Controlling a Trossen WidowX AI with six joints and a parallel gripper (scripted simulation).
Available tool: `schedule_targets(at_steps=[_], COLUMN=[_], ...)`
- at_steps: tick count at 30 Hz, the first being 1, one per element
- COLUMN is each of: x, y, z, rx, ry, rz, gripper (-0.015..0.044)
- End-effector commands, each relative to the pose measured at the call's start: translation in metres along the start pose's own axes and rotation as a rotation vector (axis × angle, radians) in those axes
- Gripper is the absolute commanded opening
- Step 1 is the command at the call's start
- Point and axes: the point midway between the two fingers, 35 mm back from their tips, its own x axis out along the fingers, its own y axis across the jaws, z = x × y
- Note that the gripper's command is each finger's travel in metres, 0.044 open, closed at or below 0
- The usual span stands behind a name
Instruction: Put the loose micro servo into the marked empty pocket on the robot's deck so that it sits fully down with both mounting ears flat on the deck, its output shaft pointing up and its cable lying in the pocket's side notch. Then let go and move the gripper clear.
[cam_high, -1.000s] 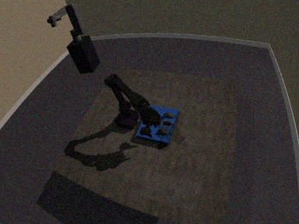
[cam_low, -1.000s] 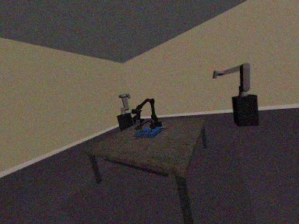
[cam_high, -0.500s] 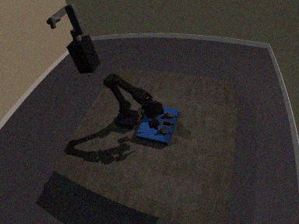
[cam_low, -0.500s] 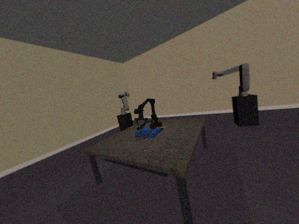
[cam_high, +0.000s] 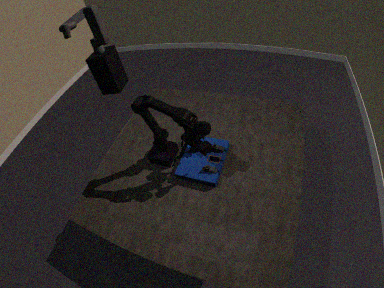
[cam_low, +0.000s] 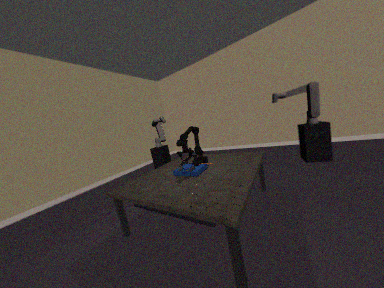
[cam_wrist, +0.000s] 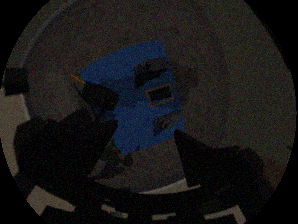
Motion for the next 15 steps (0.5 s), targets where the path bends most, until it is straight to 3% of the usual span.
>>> schedule_targets(at_steps=[1, 15], x=[-0.004, -0.01], y=[0.01, 0.051], z=[0.007, 0.031], rx=[-0.12, -0.593], ry=[-0.006, -0.022], rz=[0.01, 0.086], gripper=[0.044, 0.044])
